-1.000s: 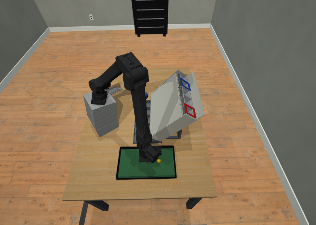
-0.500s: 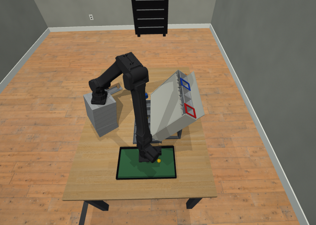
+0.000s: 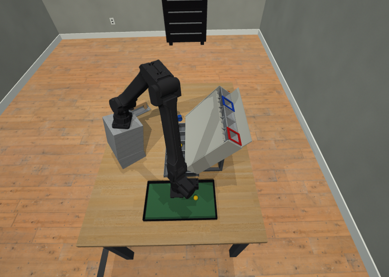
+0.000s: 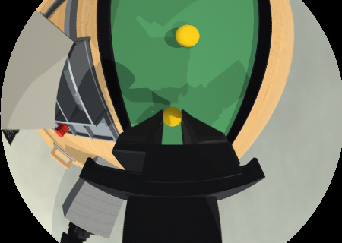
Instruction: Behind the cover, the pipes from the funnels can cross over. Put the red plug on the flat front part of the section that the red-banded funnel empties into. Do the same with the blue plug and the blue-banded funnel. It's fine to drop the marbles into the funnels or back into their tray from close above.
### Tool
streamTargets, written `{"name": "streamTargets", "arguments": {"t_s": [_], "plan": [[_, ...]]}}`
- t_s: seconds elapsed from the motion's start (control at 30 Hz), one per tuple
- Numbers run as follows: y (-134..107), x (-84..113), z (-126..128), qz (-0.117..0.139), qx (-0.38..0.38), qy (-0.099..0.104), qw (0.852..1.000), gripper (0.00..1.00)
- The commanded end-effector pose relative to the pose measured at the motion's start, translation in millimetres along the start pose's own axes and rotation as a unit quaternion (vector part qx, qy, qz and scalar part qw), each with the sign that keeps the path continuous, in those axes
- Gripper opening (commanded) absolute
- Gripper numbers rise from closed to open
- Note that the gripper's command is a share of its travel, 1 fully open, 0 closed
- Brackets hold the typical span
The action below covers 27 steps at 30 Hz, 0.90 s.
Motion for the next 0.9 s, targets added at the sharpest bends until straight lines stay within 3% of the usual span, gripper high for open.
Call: {"name": "streamTargets", "arguments": {"t_s": [0.0, 0.53, 0.77, 0.8, 0.87], "plan": [[3, 20.0, -10, -0.008, 0.001, -0.011, 1.000, 0.00], [1, 27.4, -8, -0.006, 0.001, -0.009, 1.000, 0.00], [2, 43.6, -9, -0.008, 0.001, -0.011, 1.000, 0.00], [10, 51.7, -18, -0.014, 0.003, -0.019, 1.000, 0.00], [0, 58.4, -7, -0.007, 0.001, -0.009, 1.000, 0.00]]}}
Point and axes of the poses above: the point where the finger pads meet when closed, its own x axis back along the fingers, its own z axis across the jaws, y = z × x, the point moved 5 cm from there along x, back along the fingers, and after that the axes turned 6 degrees about x, right-handed, at the moved point
